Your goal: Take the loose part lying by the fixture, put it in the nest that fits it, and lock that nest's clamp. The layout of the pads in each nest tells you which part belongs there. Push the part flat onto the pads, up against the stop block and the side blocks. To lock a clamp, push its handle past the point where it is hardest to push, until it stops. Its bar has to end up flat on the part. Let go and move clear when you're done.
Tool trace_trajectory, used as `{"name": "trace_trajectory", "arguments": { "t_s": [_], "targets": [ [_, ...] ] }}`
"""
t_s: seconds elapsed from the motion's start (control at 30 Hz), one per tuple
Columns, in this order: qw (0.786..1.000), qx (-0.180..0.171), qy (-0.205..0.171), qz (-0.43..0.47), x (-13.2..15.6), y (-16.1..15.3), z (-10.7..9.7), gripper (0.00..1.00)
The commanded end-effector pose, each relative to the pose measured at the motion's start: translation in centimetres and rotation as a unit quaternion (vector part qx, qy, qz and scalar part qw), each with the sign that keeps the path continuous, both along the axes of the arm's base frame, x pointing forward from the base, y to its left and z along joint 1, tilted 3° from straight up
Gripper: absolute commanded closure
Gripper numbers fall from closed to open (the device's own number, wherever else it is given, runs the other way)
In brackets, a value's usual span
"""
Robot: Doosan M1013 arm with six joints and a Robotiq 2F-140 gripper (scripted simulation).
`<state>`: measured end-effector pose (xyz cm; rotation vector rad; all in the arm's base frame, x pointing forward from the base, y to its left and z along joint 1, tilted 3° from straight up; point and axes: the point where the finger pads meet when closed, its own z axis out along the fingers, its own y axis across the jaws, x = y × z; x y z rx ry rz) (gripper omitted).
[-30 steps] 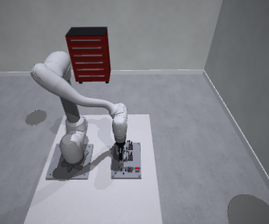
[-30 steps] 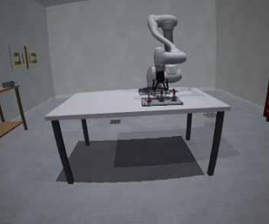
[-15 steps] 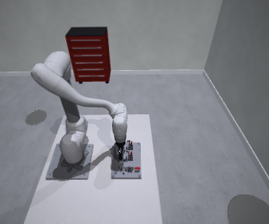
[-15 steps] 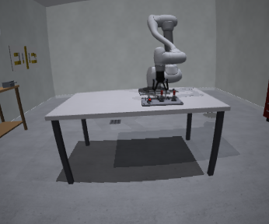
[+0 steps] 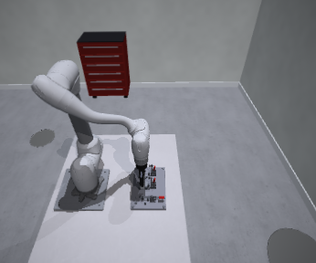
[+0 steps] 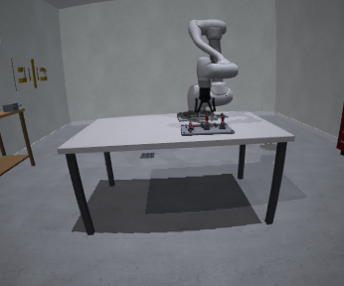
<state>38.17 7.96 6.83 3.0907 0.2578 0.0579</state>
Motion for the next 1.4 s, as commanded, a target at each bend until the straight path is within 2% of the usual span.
{"name": "trace_trajectory", "arguments": {
  "t_s": [0.0, 0.2, 0.4, 1.0, 1.03, 1.17, 1.33, 1.37],
  "targets": [
    [1.0, 0.0, 0.0, 0.0, 0.0, 0.0, 1.1, 0.38],
    [1.0, 0.0, 0.0, 0.0, -0.1, 0.1, 3.1, 0.38],
    [1.0, 0.0, 0.0, 0.0, -0.2, 0.1, 3.7, 0.38],
    [1.0, 0.0, 0.0, 0.0, -0.2, 0.1, 3.9, 0.38],
    [1.0, 0.0, 0.0, 0.0, -0.2, 0.1, 3.9, 0.65],
    [1.0, 0.0, 0.0, 0.0, -0.2, 0.2, 4.5, 0.65],
    [1.0, 0.0, 0.0, 0.0, -0.3, 0.3, 7.1, 0.65],
    [1.0, 0.0, 0.0, 0.0, -0.3, 0.3, 7.1, 0.65]
  ]
}}
